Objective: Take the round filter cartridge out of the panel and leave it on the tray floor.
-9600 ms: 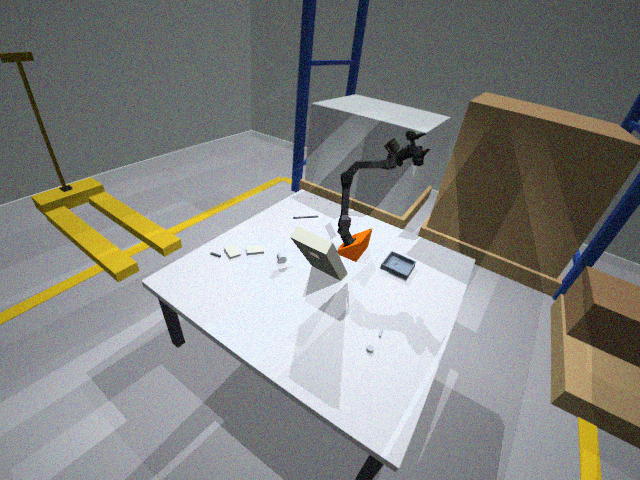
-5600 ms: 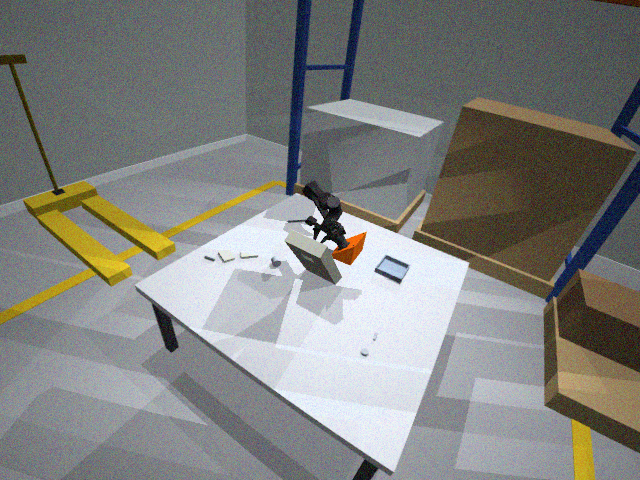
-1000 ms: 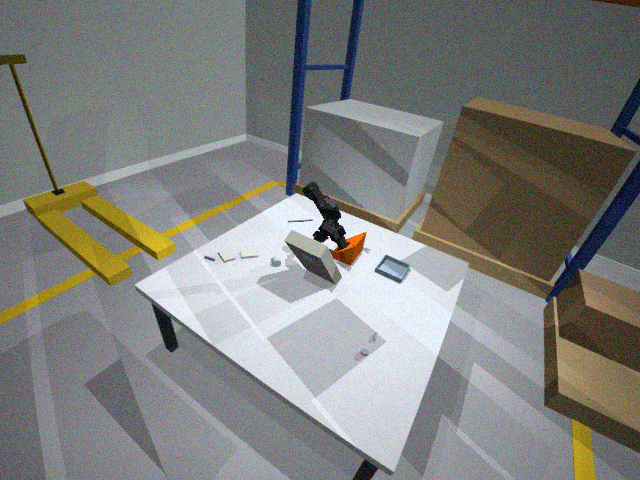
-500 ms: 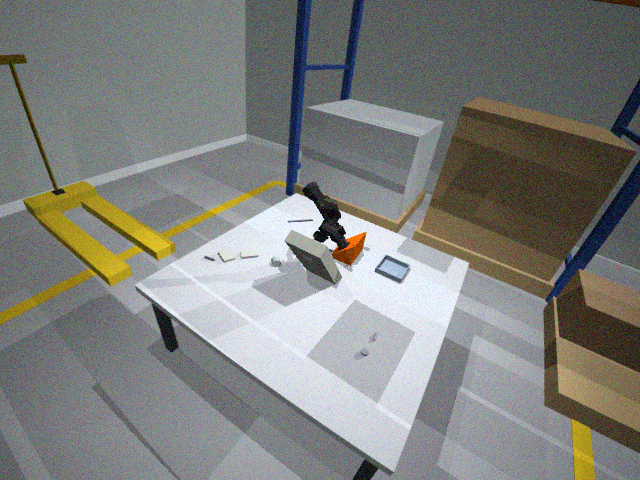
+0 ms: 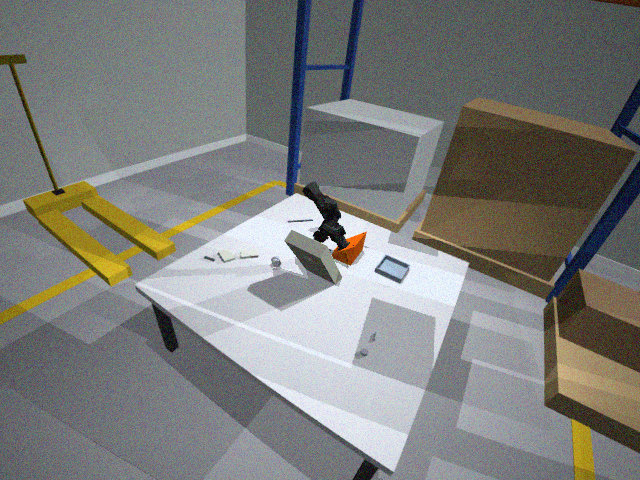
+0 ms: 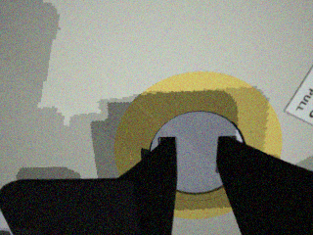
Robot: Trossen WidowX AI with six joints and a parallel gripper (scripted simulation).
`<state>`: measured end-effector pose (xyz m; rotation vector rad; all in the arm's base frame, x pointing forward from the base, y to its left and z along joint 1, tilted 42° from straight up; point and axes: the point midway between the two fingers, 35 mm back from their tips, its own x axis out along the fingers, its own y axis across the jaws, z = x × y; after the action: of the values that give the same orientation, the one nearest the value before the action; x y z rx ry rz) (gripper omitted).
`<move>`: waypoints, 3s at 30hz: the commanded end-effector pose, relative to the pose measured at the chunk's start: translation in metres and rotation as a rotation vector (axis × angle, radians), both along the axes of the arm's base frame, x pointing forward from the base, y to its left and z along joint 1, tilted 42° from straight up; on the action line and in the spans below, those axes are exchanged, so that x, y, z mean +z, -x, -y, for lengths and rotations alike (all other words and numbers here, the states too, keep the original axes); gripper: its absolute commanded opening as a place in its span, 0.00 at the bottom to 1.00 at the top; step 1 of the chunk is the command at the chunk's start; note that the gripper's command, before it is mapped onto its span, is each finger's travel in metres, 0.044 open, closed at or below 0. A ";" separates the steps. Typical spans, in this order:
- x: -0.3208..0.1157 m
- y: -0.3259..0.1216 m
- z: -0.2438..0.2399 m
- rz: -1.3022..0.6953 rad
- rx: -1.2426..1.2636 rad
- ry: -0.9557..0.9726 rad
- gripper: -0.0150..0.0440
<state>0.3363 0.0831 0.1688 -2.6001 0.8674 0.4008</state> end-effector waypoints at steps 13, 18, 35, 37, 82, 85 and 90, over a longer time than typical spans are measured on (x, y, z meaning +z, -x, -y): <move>-0.002 -0.006 0.005 0.004 -0.014 -0.020 0.25; 0.000 0.002 -0.002 -0.001 -0.001 -0.003 0.25; 0.024 0.051 -0.035 -0.005 -0.015 -0.022 0.25; 0.027 0.055 -0.037 -0.002 -0.015 -0.020 0.25; -0.025 0.095 0.001 -0.002 -0.014 -0.020 0.44; -0.007 0.081 -0.013 -0.002 -0.015 -0.020 0.44; 0.026 0.056 -0.036 -0.001 -0.014 -0.020 0.44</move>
<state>0.2691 0.1095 0.1800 -2.5663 0.8741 0.4064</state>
